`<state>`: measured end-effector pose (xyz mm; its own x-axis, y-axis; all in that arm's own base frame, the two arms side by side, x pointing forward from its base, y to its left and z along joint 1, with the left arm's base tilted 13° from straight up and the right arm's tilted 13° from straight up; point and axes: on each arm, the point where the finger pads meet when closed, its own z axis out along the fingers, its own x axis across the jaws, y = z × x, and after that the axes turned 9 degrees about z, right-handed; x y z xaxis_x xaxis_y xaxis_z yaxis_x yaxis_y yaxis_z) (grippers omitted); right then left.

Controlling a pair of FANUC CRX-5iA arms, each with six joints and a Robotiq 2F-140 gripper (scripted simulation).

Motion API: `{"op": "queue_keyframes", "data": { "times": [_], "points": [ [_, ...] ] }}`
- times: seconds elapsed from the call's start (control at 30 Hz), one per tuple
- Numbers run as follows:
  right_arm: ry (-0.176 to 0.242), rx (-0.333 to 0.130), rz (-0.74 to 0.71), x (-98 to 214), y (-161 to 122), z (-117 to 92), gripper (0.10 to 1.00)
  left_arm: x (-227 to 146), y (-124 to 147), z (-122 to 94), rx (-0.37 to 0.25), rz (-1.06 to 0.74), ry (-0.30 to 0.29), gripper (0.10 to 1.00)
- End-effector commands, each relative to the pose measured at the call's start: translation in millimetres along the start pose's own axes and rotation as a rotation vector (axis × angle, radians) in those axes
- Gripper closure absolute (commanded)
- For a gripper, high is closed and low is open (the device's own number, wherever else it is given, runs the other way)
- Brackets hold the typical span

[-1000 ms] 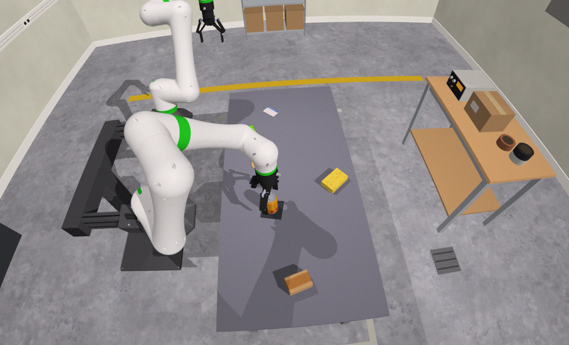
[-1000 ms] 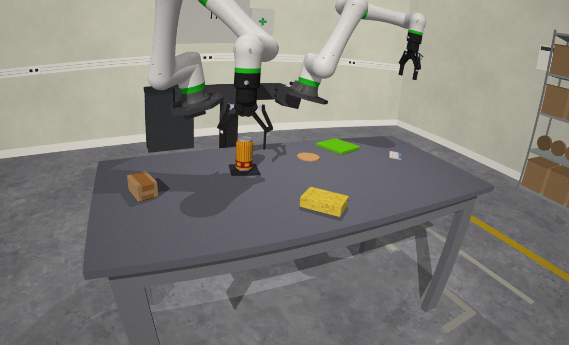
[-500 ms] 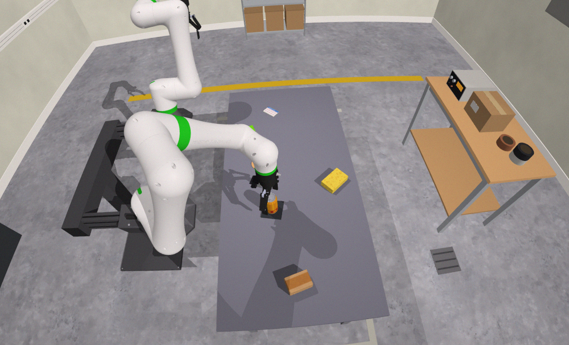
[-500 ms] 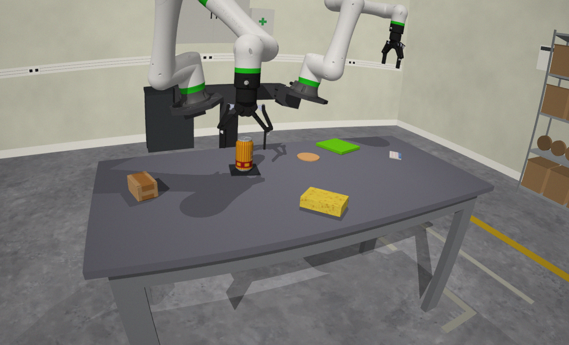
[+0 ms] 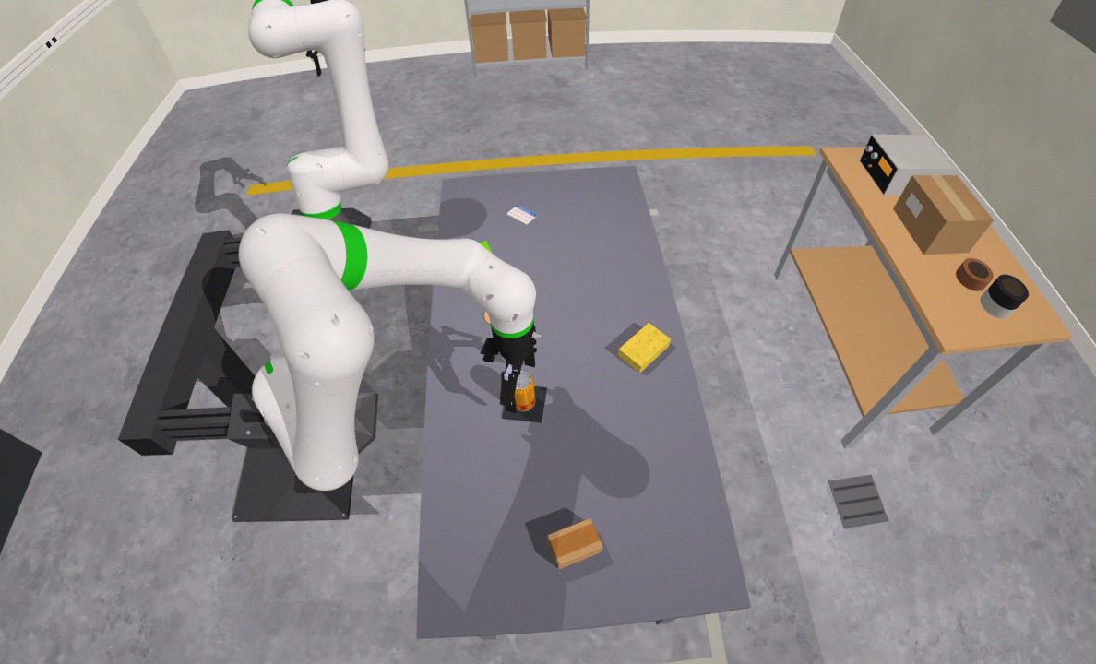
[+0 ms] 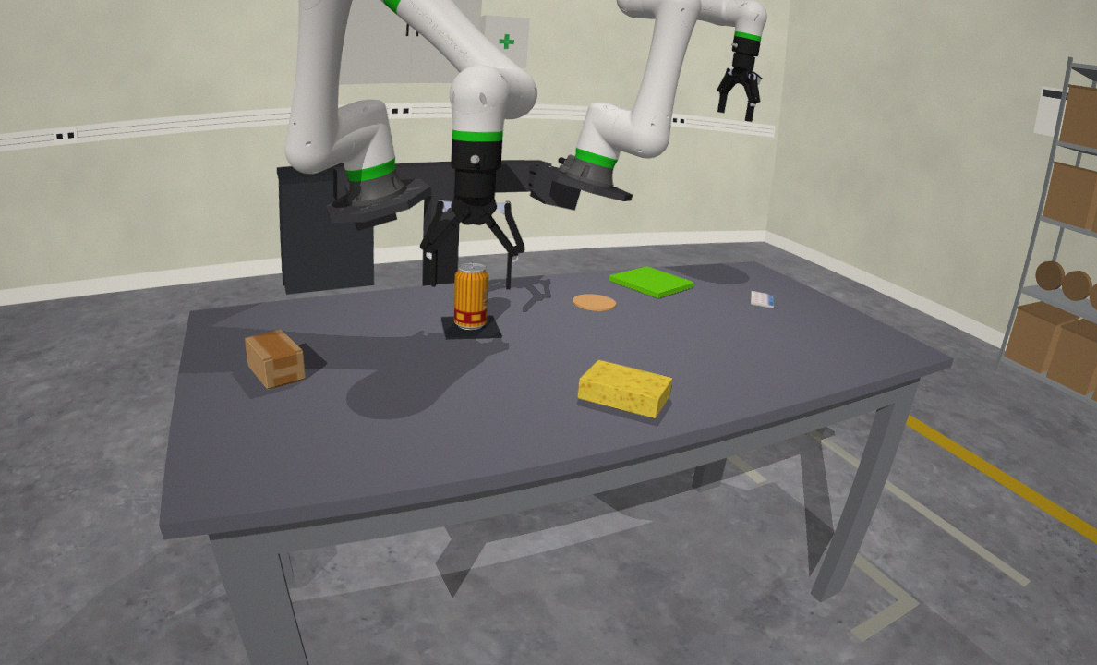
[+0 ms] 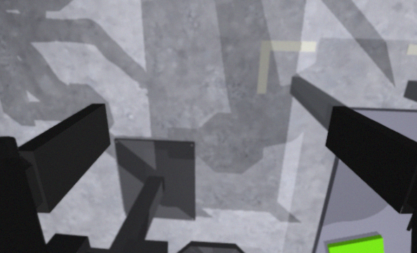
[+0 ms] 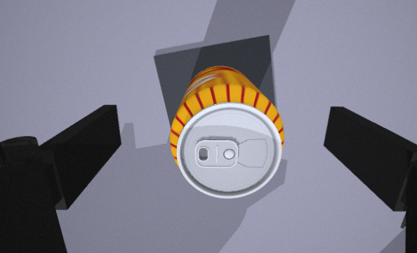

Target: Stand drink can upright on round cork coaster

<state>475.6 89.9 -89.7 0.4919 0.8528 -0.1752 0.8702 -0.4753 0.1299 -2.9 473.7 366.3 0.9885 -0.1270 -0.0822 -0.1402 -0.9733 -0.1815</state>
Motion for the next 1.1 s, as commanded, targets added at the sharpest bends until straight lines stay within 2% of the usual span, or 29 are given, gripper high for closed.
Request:
{"op": "queue_keyframes", "data": {
  "times": [0.0, 0.5, 0.57, 0.73, 0.8, 0.87, 1.07],
  "points": [
    [0.001, -0.001, 0.0, 1, 0, -1, 0.999, 0, 0, -1, 0.002, 0.0, 0.0, 0.098],
    [0.001, -0.001, 0.0, 1, 0, -3, 0.999, 0, 0, -1, 0.002, 0.0, 0.0, 0.098],
    [0.001, -0.002, 0.0, 1, 1, -15, 0.999, 0, 0, -1, 0.002, 0.0, 0.0, 0.098],
    [0.001, -0.002, 0.0, 1, 0, -75, 0.999, 0, 0, -1, 0.002, 0.0, 0.0, 0.098],
    [0.001, -0.002, 0.0, 0, 0, -92, 0.999, 0, 0, -1, 0.002, 0.0, 0.0, 0.098],
    [0.001, -0.002, 0.0, 0, 0, -99, 0.999, 0, 0, -1, 0.002, 0.0, 0.0, 0.098],
    [0.001, -0.002, 0.0, 1, 0, -99, 0.999, 0, 0, -1, 0.002, 0.0, 0.0, 0.098]
  ]
}}
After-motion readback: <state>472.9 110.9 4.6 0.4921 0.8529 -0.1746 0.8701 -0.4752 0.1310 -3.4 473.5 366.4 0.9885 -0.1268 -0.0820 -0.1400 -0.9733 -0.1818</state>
